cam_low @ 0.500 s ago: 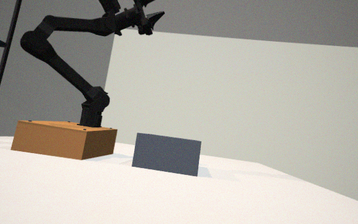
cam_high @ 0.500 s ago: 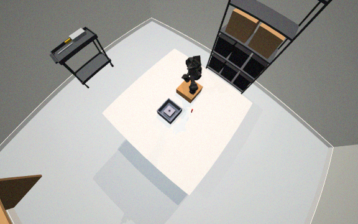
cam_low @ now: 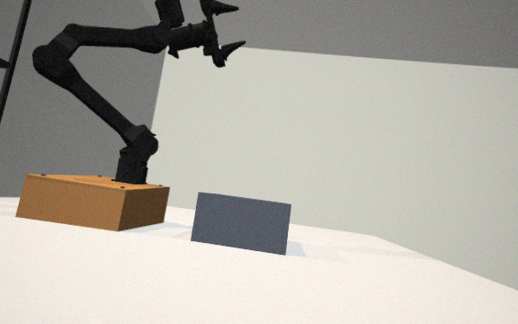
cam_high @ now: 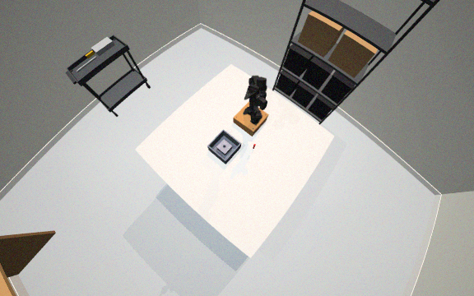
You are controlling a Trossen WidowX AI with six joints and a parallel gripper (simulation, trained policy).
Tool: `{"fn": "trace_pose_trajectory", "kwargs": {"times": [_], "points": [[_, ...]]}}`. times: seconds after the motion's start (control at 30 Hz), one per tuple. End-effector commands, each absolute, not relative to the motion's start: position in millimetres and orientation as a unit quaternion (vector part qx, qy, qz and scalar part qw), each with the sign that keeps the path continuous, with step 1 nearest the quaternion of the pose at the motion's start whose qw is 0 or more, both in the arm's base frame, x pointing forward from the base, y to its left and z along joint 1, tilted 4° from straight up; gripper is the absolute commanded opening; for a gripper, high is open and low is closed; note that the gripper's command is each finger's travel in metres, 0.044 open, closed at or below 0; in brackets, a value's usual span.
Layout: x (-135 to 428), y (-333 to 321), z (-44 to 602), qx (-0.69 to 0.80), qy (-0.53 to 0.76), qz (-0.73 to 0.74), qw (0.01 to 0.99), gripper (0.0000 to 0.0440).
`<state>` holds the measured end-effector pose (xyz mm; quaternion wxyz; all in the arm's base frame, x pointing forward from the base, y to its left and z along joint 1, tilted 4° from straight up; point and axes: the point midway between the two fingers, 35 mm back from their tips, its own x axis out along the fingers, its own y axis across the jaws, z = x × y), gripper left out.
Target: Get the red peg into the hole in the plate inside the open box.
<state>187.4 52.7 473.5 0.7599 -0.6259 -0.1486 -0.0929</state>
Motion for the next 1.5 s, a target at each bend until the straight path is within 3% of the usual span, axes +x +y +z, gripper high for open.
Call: {"fn": "trace_pose_trajectory", "kwargs": {"times": [0.0, 0.73, 1.47], "points": [[198.8, 60.7, 457.0, -0.583, -0.134, -0.052, 0.800, 0.0440], [235.7, 77.0, 356.6, -0.309, 0.065, 0.089, 0.945, 0.0440], [230.3, 78.3, 254.4, -0.040, 0.338, 0.053, 0.939, 0.0440]]}}
